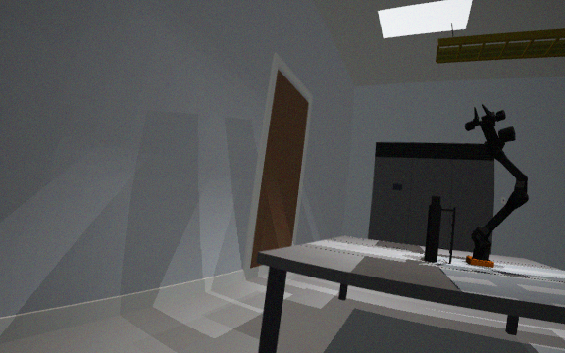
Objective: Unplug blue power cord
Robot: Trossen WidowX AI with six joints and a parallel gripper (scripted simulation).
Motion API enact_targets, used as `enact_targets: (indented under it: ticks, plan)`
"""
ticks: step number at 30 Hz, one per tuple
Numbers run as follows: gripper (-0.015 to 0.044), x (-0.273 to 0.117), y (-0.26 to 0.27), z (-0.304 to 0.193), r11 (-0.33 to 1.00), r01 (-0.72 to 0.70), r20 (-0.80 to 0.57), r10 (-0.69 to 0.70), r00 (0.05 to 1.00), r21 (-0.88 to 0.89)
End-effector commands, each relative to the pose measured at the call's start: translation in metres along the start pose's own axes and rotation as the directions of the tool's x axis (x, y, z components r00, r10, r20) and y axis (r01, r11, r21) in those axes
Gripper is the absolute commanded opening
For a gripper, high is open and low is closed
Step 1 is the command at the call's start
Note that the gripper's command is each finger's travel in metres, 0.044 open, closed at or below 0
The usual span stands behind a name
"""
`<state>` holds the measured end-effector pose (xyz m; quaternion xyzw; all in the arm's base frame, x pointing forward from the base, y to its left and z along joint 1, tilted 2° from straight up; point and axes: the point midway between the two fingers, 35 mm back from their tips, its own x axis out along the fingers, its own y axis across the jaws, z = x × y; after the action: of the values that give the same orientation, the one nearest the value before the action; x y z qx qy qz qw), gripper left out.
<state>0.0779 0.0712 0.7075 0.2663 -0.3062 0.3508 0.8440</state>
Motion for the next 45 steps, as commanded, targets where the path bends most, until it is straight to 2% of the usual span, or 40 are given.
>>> enact_targets:
  ticks: [1, 7, 13, 20, 26, 31, 36, 41, 45]
  plan:
    - [0.016, -0.001, -0.046, 0.007, 0.988, 0.097, 0.038, -0.103, 0.994, 0.12]
    - [0.016, -0.013, -0.149, 0.001, 0.88, 0.307, 0.046, -0.346, 0.937, 0.362]
    - [0.016, -0.04, -0.246, -0.03, 0.672, 0.5, -0.029, -0.581, 0.813, 0.546]
    - [0.016, -0.09, -0.338, -0.092, 0.335, 0.677, -0.201, -0.786, 0.584, 0.656]
    - [0.016, -0.148, -0.391, -0.158, 0.003, 0.768, -0.389, -0.861, 0.328, 0.641]
    - [0.016, -0.203, -0.413, -0.216, -0.278, 0.79, -0.544, -0.835, 0.082, 0.547]
    - [0.016, -0.263, -0.413, -0.271, -0.538, 0.753, -0.668, -0.722, -0.18, 0.378]
    - [0.016, -0.324, -0.392, -0.316, -0.748, 0.648, -0.73, -0.522, -0.44, 0.144]
    - [0.016, -0.371, -0.36, -0.342, -0.858, 0.506, -0.712, -0.303, -0.634, -0.086]
